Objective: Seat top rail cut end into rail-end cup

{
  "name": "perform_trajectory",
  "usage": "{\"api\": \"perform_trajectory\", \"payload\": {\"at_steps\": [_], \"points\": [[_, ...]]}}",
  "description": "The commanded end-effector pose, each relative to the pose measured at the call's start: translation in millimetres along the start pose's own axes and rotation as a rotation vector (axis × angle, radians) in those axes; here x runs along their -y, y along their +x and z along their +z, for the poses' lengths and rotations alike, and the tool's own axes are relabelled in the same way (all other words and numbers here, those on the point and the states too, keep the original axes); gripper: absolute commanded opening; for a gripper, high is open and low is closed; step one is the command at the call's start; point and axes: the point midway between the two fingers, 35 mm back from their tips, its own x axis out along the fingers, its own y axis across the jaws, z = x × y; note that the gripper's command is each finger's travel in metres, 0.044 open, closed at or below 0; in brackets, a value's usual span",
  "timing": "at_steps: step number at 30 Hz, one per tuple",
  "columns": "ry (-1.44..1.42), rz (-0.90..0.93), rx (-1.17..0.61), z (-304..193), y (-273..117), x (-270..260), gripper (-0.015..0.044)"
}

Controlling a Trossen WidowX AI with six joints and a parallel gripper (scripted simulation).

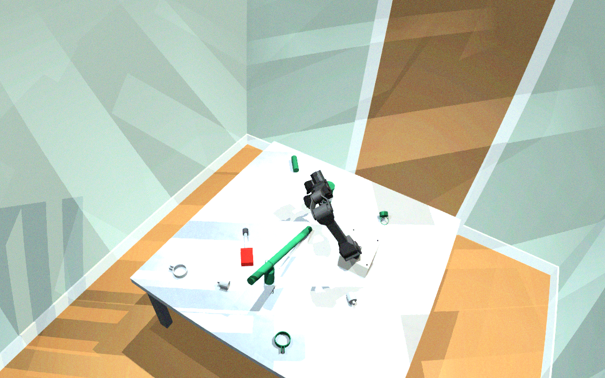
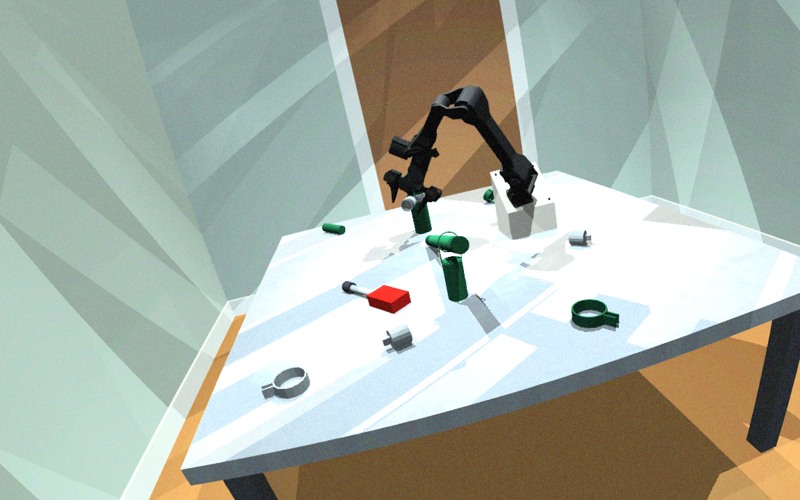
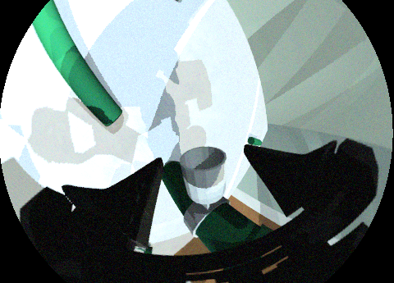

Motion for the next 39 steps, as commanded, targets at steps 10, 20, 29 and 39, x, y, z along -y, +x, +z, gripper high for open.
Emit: {"api": "perform_trajectory", "payload": {"at_steps": [10,20,29,39], "points": [[0.005,0.003,-0.004,0,22,-3,0.044],[0.005,0.003,-0.004,0,22,-3,0.0204],[-0.004,0.003,0.002,0,22,-4,0.0007],[-0.065,0.004,0.037,-1,18,-10,0.0]]}}
